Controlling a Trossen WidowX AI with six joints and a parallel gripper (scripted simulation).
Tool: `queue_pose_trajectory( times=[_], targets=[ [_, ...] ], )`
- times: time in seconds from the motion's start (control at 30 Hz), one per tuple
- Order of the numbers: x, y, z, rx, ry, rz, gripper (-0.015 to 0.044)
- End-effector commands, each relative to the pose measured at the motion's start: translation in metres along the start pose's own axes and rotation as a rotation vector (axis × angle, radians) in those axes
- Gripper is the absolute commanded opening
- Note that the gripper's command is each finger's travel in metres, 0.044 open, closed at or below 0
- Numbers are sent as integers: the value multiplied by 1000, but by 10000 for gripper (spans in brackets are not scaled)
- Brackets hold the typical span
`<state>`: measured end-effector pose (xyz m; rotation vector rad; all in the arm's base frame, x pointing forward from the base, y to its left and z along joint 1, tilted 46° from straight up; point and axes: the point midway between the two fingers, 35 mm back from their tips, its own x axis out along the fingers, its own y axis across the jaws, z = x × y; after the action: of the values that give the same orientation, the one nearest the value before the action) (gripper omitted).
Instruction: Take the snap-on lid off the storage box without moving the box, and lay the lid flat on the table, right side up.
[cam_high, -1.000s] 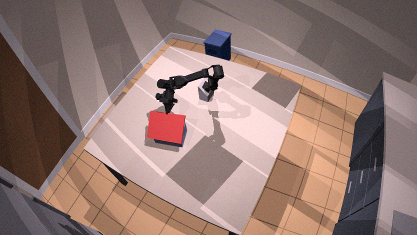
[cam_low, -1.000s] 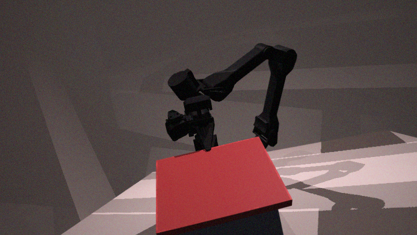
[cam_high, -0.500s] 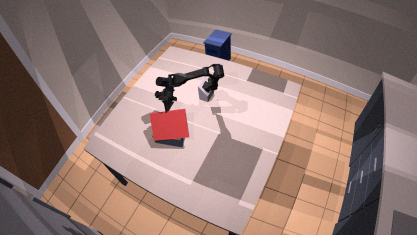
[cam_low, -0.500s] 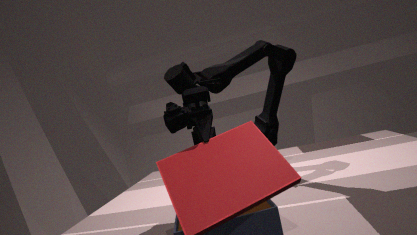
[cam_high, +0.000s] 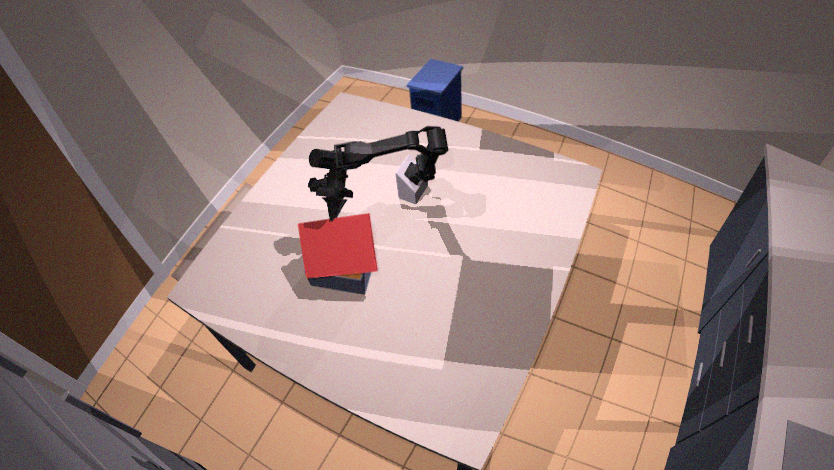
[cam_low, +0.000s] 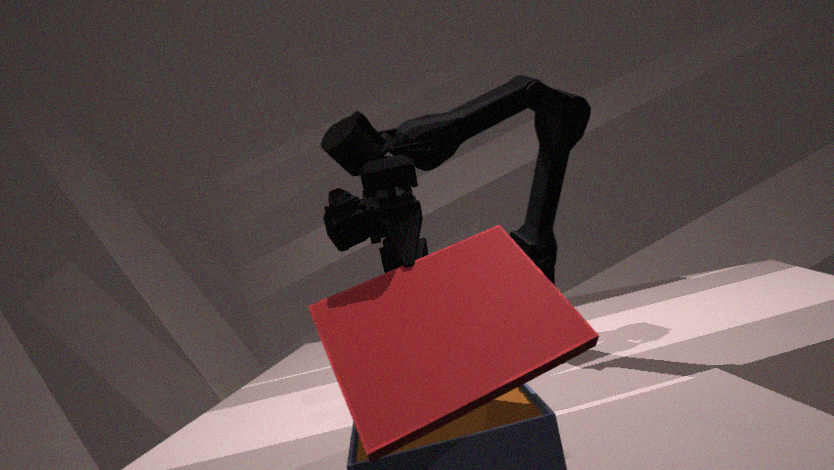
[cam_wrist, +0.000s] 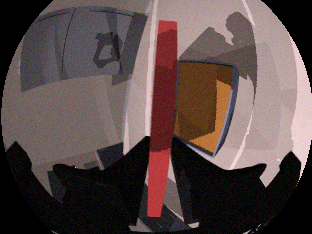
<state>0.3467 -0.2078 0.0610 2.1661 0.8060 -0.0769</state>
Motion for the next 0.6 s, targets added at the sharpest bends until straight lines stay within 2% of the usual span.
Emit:
queue_pose_trajectory(
  times=[0.0, 0.57],
  targets=[
    [-3, 4, 0, -7, 3, 8, 0],
    [-1, -2, -34, -4, 4, 7, 0]
  ],
)
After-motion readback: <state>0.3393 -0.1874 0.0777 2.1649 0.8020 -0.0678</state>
